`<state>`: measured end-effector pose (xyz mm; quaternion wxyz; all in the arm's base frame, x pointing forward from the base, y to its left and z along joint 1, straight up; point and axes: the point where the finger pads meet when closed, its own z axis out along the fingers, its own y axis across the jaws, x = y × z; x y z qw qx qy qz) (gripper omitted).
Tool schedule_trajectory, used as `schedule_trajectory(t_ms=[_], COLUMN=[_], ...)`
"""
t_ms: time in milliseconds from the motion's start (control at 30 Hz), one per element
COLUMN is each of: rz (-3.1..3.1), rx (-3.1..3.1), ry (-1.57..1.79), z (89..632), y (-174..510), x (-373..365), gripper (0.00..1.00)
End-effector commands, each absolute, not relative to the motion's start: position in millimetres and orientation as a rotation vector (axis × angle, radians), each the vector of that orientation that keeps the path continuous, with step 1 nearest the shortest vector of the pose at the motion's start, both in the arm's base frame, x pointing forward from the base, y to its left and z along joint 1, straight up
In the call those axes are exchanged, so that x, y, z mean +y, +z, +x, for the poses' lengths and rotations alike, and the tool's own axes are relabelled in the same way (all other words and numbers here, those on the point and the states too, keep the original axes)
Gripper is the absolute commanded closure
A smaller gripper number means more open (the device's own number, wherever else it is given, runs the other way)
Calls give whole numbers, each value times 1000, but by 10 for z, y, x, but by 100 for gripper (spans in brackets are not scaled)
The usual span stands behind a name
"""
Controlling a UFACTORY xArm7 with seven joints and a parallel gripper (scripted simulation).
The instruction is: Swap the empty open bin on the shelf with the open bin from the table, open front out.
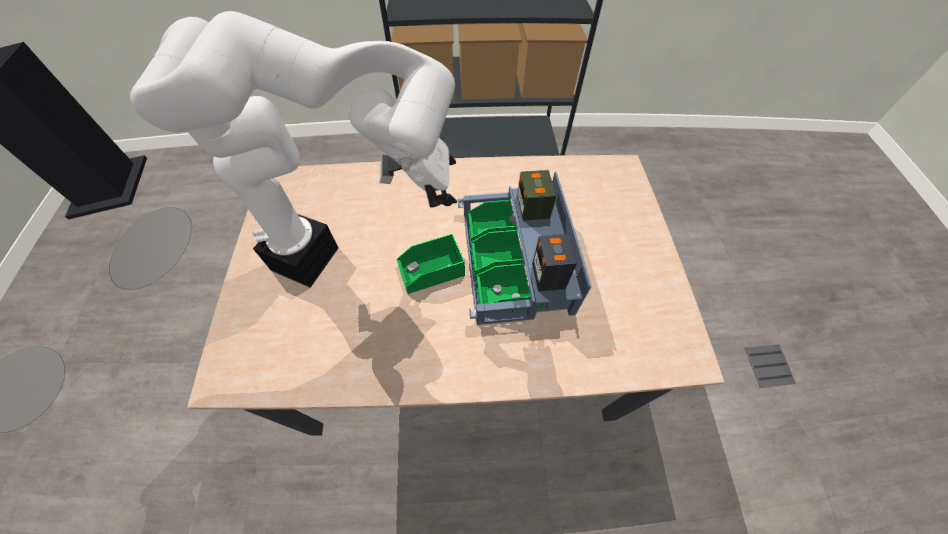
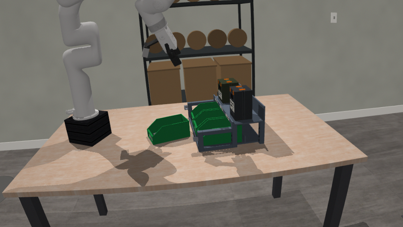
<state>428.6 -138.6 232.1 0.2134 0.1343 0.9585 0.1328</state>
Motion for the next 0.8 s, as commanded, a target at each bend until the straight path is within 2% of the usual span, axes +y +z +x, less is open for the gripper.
schedule_trajectory(t_ms=[0, 767], rz=[363, 348], rx=[2691, 2751], ry=[348, 312], z=[4278, 4249], y=[2267, 2142], x=[-1377, -1363], gripper=[0, 0])
